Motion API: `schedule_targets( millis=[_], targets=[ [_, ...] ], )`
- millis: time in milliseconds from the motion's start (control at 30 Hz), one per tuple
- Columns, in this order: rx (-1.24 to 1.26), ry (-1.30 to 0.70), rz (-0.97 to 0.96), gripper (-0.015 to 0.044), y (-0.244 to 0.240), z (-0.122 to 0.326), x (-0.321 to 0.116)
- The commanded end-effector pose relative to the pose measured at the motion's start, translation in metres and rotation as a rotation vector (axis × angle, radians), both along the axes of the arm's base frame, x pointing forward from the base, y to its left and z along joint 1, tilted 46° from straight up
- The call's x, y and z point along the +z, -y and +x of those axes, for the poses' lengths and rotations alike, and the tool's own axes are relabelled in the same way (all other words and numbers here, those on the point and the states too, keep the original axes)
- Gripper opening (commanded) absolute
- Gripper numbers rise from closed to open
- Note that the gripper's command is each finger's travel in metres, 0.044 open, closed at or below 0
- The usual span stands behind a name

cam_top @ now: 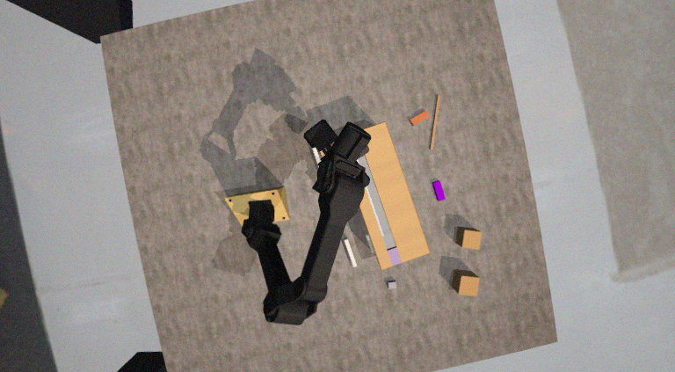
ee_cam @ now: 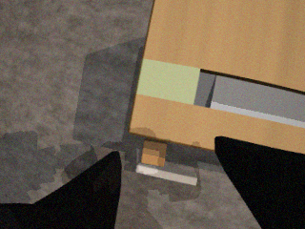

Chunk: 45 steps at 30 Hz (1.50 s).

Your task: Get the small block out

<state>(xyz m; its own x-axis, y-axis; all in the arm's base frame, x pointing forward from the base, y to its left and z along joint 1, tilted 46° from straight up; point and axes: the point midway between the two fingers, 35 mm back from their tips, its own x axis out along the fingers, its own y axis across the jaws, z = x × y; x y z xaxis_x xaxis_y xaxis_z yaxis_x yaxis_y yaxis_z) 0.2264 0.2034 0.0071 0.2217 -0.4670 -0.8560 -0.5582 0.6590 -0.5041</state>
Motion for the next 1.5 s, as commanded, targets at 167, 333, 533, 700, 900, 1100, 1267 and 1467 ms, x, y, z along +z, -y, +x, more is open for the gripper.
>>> schedule_targets(
  millis=[167, 333, 533, 700, 900, 1100, 1267, 1467],
  targets=[
    [1.079, -0.533, -0.428, 0.0285, 0.0, -0.022, -0.01],
    [1.34, -0.683, -0.548, 0.0285, -0.002, -0.026, -0.011],
    [1.642, -0.876, -0.698, 0.0285, -0.003, -0.032, -0.013],
    [1.882, -1.05, -0.824, 0.0285, -0.005, -0.036, -0.014],
    [2.154, -1.275, -0.983, 0.0285, -0.006, -0.041, -0.015],
    [2.29, -1.404, -1.059, 0.0285, -0.007, -0.043, -0.015],
    [2.29, -1.404, -1.059, 0.0285, -0.007, -0.043, -0.015],
    [2.29, -1.404, -1.059, 0.0285, -0.007, -0.043, -0.015]
  ],
)
